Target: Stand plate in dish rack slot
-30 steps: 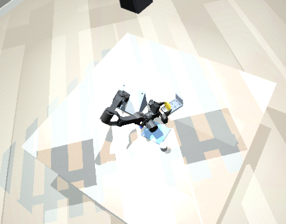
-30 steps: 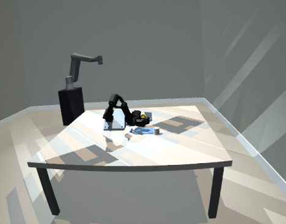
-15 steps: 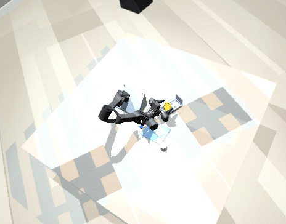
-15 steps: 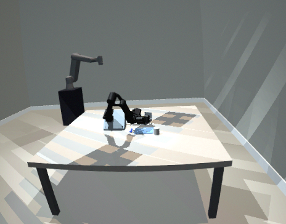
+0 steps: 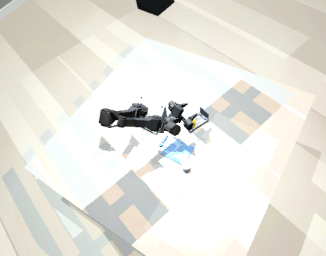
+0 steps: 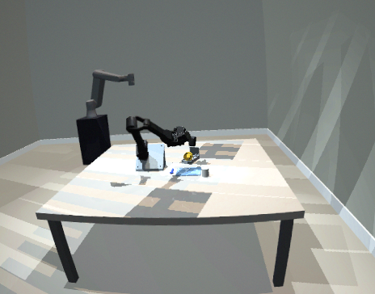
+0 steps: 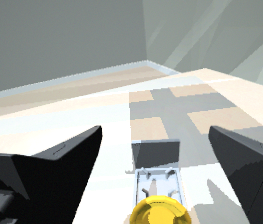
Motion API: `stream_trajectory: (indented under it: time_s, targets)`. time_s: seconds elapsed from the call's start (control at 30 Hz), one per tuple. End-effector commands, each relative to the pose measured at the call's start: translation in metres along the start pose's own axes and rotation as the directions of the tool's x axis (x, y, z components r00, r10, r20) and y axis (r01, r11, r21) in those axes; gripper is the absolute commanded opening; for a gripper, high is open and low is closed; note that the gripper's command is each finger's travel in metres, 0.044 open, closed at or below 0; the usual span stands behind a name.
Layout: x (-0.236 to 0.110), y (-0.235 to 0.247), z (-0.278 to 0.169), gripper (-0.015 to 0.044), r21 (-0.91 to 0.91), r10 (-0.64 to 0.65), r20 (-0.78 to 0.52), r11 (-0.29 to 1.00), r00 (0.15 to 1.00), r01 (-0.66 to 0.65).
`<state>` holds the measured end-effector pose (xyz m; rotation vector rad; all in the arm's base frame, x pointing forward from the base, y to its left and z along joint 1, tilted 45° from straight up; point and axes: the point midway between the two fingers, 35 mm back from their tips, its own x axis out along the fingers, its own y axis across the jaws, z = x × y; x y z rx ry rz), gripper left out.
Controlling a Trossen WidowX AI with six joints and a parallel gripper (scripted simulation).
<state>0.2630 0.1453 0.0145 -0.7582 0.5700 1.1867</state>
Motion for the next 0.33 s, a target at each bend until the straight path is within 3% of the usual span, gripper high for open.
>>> stream_trajectory:
  time_s: [0.0,0.3]
  targets:
    - [0.0006,-0.0004,0.0035,0.0400,0.074,0.014,-0.052,0.997,0.999,-0.010]
    - [0.0006,0.0087,0.0037,0.0400,0.297,0.080,-0.236,0.955,0.969,-0.006]
